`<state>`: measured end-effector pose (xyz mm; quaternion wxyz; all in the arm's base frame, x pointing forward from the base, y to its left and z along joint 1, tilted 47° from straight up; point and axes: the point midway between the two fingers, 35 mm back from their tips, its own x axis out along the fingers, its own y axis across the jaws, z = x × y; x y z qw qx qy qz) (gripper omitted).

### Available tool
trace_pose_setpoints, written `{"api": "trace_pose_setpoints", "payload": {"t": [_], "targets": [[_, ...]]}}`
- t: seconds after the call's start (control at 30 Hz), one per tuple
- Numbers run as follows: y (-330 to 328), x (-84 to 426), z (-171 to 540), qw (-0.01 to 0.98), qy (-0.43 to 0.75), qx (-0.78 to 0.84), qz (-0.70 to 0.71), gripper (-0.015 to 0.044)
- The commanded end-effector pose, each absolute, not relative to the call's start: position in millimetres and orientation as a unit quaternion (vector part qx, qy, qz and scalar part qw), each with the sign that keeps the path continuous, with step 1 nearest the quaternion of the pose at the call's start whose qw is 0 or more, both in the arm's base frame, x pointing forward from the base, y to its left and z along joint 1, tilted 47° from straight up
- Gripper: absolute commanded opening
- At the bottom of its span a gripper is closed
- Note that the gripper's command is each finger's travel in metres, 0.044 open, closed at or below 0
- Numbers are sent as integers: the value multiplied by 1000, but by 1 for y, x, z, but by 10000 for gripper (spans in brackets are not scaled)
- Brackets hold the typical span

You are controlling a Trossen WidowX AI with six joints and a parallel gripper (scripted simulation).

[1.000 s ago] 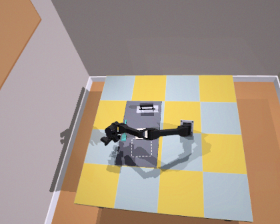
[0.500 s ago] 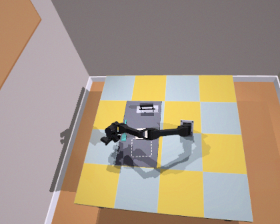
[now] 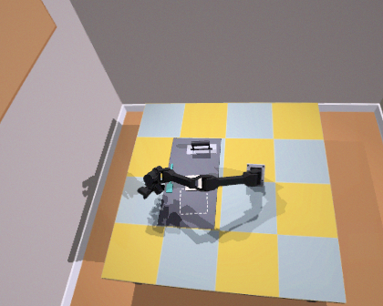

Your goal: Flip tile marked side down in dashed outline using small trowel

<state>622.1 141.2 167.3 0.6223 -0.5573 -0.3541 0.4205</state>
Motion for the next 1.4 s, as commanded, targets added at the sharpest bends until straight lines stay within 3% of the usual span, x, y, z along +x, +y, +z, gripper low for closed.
{"api": "trace_pose_setpoints", "payload": {"t": [0.0, 0.13, 0.77, 1.37], "targets": [[139, 623, 166, 625, -350, -556, 421, 179], [121, 627, 151, 648, -315, -545, 428, 270], [17, 630, 52, 781, -57, -420, 459, 270], [-67, 585, -36, 839, 191, -247, 444, 270]]}}
